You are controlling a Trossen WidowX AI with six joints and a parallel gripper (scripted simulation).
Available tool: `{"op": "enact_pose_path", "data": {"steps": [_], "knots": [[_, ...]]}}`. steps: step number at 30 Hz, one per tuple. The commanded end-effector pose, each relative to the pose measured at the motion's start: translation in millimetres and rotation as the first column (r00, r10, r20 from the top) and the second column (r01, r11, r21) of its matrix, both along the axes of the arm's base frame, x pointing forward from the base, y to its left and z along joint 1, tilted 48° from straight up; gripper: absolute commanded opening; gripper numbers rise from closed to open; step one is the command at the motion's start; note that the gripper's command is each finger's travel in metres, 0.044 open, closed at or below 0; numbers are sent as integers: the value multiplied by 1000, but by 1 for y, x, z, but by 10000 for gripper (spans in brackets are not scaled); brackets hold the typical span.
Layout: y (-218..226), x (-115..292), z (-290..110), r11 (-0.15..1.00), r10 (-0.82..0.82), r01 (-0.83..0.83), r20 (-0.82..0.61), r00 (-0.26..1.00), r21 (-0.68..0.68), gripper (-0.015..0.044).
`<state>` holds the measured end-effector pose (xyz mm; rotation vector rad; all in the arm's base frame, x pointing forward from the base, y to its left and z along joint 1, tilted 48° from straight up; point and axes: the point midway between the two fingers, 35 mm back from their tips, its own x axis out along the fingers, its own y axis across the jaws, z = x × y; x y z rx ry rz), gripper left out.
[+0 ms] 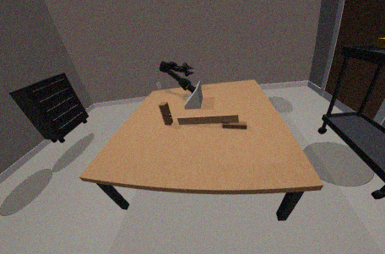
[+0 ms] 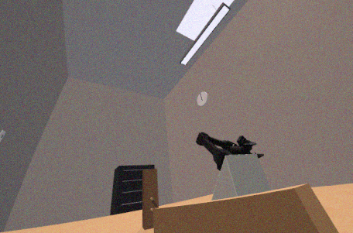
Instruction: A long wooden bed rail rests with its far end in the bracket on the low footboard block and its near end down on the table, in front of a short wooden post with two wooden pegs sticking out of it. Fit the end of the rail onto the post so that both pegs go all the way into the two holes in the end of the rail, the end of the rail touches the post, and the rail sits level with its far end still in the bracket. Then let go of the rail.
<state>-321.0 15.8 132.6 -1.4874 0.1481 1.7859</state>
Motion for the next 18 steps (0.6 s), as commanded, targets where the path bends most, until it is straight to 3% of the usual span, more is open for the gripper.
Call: {"op": "enact_pose_path", "data": {"steps": [1,8,18], "knots": [[-1,0,0,1000,4,-4,0,1000,0,426],[-54,-4,2,967,254,-254,-1,967,-24,440],[-133,0,19,764,640,-642,-59,766,-55,440]]}}
